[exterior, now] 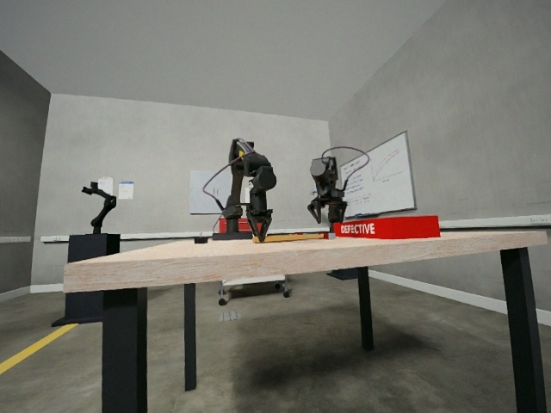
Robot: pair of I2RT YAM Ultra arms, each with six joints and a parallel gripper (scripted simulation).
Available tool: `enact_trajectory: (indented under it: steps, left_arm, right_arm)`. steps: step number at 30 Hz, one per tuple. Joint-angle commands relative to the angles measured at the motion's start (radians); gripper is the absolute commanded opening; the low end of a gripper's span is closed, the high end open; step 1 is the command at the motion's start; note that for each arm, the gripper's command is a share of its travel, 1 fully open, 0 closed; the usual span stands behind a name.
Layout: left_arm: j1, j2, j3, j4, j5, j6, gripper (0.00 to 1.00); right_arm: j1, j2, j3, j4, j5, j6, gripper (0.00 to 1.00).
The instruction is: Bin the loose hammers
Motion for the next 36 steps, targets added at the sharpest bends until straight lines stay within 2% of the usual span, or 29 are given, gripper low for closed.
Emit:
enact_trajectory:
  steps: [1, 8, 11, 22, 24, 36]
  left_arm:
    - [-0.019, -0.025, 0.06, -0.052, -0.003, -0.014, 1.0]
    - [-0.02, 0.009, 0.076, -0.062, -0.002, -0.015, 1.0]
    - [-0.019, 0.008, 0.062, -0.041, 0.024, 0.046, 1.0]
    - [0.038, -0.041, -0.025, 0.033, 0.2, 0.564, 1.0]
    - [0.038, -0.041, -0.025, 0.033, 0.2, 0.564, 1.0]
    - [0.098, -0.083, -0.136, 0.108, 0.387, 1.092, 1.0]
  right_arm:
    - [-0.014, -0.033, -0.001, 0.014, 0.024, 0.002, 0.25]
    - [-0.014, -0.033, -0.001, 0.014, 0.024, 0.002, 0.25]
    - [-0.014, -0.033, -0.001, 0.014, 0.024, 0.002, 0.25]
    - [-0.014, -0.033, -0.001, 0.014, 0.024, 0.002, 0.25]
    - [-0.014, -0.033, -0.001, 0.014, 0.024, 0.002, 0.25]
    - [-0.014, -0.033, -0.001, 0.014, 0.024, 0.002, 0.25]
